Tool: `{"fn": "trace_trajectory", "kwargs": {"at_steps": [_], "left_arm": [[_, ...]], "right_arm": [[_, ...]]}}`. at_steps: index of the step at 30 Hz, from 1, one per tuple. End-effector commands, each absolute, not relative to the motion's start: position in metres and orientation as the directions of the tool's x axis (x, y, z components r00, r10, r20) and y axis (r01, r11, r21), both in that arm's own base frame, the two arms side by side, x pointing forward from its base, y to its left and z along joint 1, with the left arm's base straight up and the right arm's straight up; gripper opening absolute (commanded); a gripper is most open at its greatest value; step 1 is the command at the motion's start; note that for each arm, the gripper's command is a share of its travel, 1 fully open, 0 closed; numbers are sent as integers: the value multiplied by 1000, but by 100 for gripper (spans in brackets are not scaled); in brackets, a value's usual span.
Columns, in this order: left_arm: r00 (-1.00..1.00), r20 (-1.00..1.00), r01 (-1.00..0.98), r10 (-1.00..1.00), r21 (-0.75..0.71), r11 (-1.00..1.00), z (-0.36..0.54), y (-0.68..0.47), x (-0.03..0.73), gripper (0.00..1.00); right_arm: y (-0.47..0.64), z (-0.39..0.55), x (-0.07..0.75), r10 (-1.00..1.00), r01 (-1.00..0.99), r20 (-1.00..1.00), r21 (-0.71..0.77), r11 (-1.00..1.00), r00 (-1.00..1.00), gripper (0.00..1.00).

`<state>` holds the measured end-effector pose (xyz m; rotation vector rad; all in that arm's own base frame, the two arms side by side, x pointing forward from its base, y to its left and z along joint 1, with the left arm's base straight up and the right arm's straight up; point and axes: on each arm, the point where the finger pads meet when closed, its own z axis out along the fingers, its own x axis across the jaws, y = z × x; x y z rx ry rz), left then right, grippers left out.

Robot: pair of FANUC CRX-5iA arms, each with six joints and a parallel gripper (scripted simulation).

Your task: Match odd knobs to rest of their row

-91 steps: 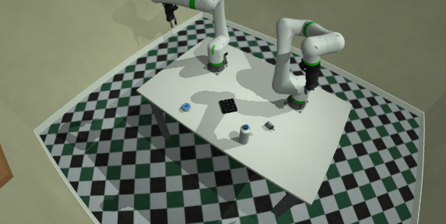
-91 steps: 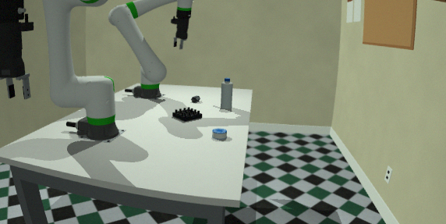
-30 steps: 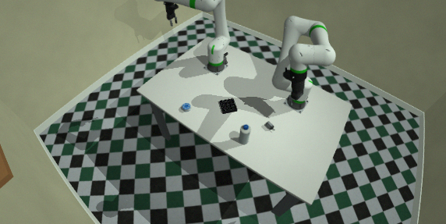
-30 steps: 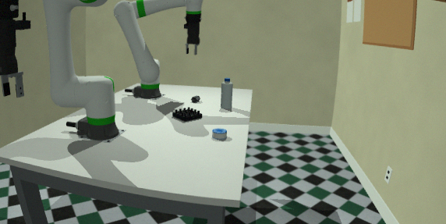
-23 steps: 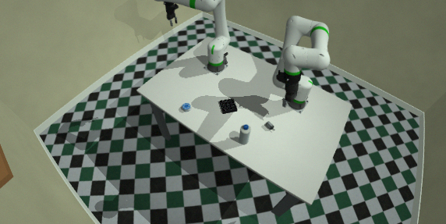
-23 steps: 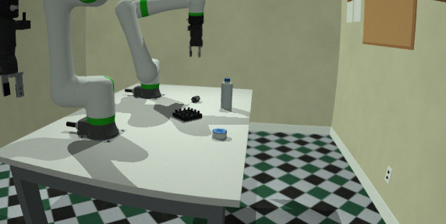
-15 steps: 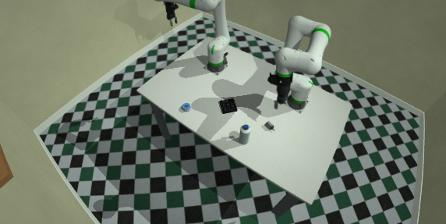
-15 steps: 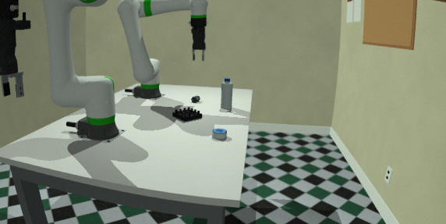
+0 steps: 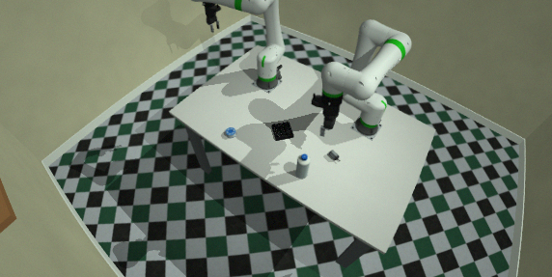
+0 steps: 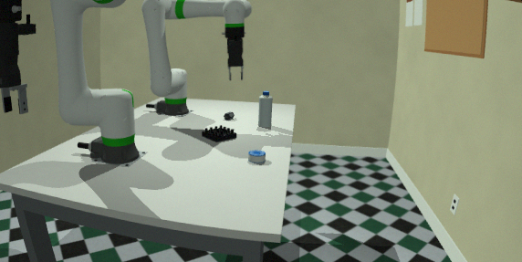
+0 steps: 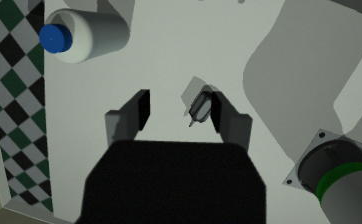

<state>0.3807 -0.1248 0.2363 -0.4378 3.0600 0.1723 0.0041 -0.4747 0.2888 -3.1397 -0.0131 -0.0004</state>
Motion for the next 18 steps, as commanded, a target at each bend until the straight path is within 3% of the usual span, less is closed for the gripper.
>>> {"fn": "trace_trajectory", "kwargs": {"at_steps": [1,18], "left_arm": [[-932,-72,-361,-356,89,928,224,-157,393,100],[-794,-48,-607,-606,18,794,174,-273,397,100]], "right_arm": [[-475,290,4,8,8,0,0,-1000,1000,100],[-475,290,4,8,8,0,0,-1000,1000,100]]}}
